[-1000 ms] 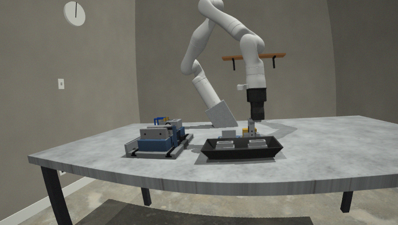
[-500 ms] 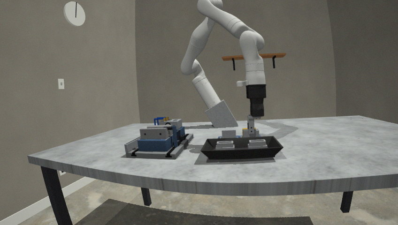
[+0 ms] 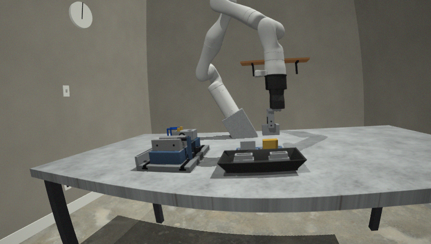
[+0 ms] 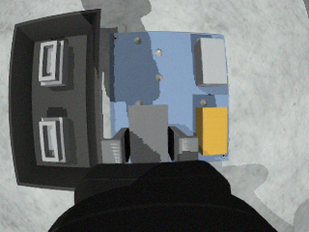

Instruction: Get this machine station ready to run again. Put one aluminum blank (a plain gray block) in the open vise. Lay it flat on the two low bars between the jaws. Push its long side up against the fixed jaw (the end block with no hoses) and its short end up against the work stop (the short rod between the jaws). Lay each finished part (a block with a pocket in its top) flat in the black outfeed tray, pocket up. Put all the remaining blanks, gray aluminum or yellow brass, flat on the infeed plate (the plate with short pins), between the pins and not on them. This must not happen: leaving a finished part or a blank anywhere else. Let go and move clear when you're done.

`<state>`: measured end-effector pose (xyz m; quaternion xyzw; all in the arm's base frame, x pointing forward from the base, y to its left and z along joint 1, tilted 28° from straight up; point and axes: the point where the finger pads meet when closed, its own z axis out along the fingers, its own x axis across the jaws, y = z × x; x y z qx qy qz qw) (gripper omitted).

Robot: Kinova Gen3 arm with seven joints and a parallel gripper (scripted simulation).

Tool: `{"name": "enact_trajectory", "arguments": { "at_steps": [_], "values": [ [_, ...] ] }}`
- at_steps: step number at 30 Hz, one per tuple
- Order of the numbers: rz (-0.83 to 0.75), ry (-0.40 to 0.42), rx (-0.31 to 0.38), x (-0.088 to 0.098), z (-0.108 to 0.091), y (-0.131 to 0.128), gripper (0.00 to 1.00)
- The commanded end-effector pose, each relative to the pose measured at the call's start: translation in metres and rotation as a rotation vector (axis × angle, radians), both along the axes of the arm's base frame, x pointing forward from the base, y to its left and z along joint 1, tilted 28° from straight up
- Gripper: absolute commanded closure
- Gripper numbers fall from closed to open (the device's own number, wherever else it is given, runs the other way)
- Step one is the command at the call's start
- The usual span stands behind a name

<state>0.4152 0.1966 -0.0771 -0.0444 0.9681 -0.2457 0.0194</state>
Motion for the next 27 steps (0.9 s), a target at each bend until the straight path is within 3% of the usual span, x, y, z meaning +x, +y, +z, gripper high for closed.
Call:
{"name": "enact_trajectory", "arguments": {
  "at_steps": [1,11,23,27],
  "values": [
    [0.007,-0.011,0.015,0.003,0.009,0.01,1.0],
    [0.007,-0.011,0.015,0.001,0.036,0.024,1.0],
    [0.007,-0.011,0.015,0.001,0.04,0.025,1.0],
    [0.008,-0.01,0.019,0.011,0.048,0.014,1.0]
  ]
}}
